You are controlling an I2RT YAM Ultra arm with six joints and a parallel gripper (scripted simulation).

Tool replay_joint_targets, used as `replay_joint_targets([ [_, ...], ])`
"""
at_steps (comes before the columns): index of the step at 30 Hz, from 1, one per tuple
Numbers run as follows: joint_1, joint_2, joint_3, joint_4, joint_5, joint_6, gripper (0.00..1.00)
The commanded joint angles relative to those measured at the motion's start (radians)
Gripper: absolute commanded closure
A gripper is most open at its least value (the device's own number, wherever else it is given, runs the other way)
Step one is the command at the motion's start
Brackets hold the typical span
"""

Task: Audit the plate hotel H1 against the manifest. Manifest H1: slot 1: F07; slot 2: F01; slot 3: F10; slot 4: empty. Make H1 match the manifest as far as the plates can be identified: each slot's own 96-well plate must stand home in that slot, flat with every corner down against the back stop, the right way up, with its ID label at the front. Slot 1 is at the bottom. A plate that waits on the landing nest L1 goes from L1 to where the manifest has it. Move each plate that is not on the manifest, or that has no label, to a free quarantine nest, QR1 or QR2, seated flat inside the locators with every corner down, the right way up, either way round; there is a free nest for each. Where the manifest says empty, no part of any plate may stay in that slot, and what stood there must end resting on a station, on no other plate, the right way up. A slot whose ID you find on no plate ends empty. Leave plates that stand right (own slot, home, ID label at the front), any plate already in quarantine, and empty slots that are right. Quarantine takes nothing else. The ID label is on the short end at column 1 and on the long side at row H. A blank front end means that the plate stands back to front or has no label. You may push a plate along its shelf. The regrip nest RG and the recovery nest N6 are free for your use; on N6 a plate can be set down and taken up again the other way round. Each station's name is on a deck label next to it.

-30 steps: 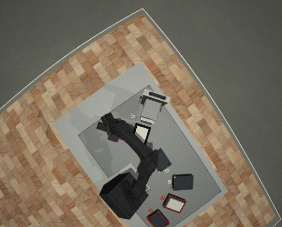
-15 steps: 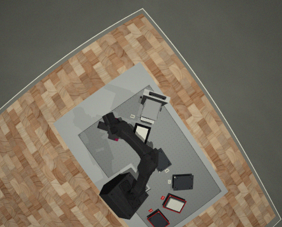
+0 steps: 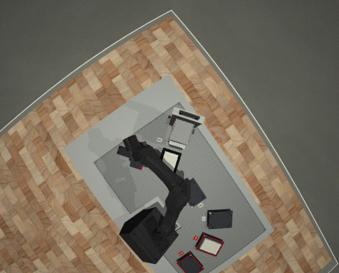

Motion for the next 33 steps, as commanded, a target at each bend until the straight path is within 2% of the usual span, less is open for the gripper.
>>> replay_joint_targets([
  [1,0.013,-0.007,0.003,0.001,-0.002,-0.001,0.00],
  [29,0.013,-0.007,0.003,0.001,-0.002,-0.001,0.00],
  [33,0.003,-0.002,-0.010,0.027,-0.004,-0.014,0.00],
])
